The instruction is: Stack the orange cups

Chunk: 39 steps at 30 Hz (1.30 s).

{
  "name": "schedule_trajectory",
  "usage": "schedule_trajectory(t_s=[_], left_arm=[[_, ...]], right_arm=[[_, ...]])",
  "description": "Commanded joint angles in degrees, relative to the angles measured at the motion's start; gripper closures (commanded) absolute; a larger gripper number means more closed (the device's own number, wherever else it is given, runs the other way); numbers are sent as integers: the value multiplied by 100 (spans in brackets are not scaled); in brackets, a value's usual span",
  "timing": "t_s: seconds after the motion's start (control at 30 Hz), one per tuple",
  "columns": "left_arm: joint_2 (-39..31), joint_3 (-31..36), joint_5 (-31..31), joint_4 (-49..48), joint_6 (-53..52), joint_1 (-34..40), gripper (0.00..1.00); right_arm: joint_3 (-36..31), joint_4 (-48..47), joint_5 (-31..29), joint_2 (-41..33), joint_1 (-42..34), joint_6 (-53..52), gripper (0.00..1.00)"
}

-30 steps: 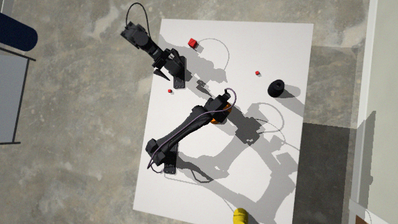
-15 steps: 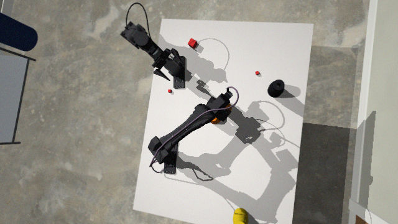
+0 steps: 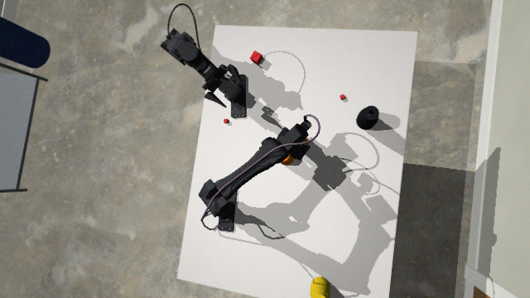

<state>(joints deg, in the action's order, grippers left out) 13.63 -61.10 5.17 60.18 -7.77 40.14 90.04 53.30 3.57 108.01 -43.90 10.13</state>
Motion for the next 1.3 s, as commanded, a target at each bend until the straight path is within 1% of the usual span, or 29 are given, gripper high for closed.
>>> schedule_trajectory(t_s=[0.0,0.4,0.43,0.5,0.53,0.67,0.7,0.77,0.8,0.87,1.1,1.17,1.23,1.27], left_arm=[[19,-159,-13,-66,7,15,0],[19,-159,-13,-66,7,15,0],[19,-159,-13,-66,7,15,0],[19,-159,-13,-66,7,15,0],[19,-159,-13,-66,7,15,0],[19,-159,-13,-66,7,15,0],[19,-159,-13,-66,7,15,0],[19,-159,-13,-66,7,15,0],[19,-159,-13,-66,7,15,0],[19,-159,-13,-66,7,15,0],[19,-159,-13,-66,7,15,0],[19,-159,-13,-66,7,15,0],[19,-159,-13,-66,7,15,0],[19,-159,-13,-66,7,15,0]], right_arm=[[-77,-234,6,28,-20,-38,18],[-26,-266,6,-9,-24,-43,18],[-26,-266,6,-9,-24,-43,22],[-26,-266,6,-9,-24,-43,22],[-26,-266,6,-9,-24,-43,26],[-26,-266,6,-9,-24,-43,26],[-26,-266,6,-9,-24,-43,30],[-26,-266,6,-9,-24,-43,30],[-26,-194,5,-8,-8,-13,35],[-26,-194,5,-8,-8,-13,35],[-26,-194,5,-8,-8,-13,45],[-114,-271,27,-79,0,-5,47],[-114,-271,27,-79,0,-5,47],[-114,-271,27,-79,0,-5,59]])
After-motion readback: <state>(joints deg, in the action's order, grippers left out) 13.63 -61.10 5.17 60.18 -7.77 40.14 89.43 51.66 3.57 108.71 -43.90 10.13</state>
